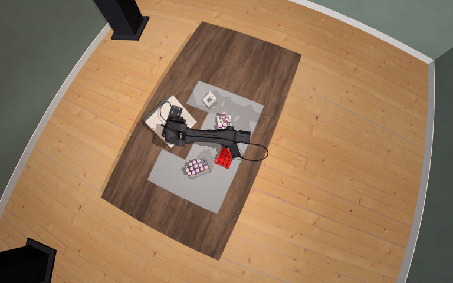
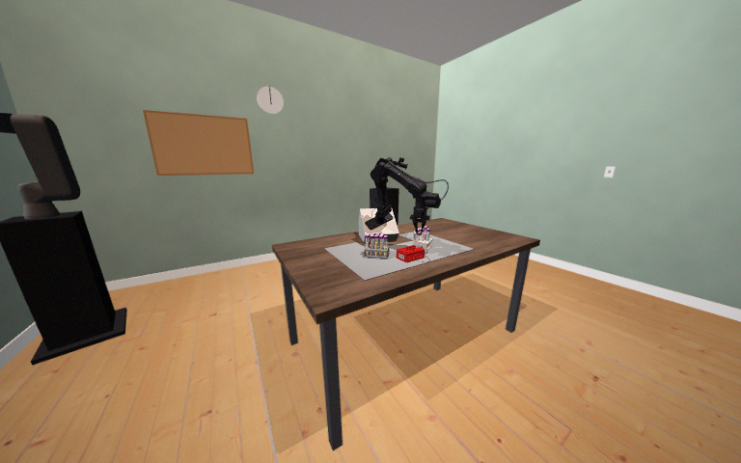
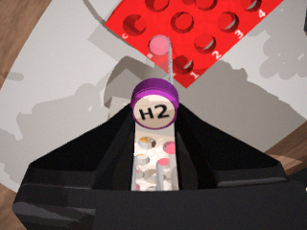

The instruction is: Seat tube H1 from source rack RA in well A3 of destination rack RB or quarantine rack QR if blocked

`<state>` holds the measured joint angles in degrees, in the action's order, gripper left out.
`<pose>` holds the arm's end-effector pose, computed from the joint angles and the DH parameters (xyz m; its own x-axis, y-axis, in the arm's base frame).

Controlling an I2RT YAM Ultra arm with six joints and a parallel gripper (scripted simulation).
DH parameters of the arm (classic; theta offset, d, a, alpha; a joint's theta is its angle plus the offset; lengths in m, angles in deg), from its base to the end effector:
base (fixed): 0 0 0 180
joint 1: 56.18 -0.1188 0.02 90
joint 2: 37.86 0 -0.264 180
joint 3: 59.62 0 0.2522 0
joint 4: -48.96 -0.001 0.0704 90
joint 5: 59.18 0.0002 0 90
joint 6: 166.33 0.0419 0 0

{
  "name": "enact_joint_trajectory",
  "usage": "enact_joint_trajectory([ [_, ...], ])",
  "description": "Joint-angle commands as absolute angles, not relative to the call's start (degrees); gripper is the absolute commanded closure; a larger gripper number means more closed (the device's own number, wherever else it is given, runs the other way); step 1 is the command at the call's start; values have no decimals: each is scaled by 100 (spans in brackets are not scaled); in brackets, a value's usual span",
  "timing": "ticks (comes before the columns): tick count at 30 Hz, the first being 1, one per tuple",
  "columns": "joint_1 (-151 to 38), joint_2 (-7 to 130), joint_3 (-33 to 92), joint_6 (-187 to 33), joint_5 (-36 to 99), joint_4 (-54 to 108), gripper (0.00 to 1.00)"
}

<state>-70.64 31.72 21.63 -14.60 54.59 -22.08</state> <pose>0.2268 0.0421 0.3235 -0.4208 0.7239 -0.5468 0.7198 0.6332 0.2845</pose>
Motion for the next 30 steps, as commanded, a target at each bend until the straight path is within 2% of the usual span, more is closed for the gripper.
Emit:
enact_joint_trajectory([
  [1,-7010,3052,2170,-1539,5534,-2079,100],
  [30,-6928,3341,1931,-1633,5462,-1778,100],
])
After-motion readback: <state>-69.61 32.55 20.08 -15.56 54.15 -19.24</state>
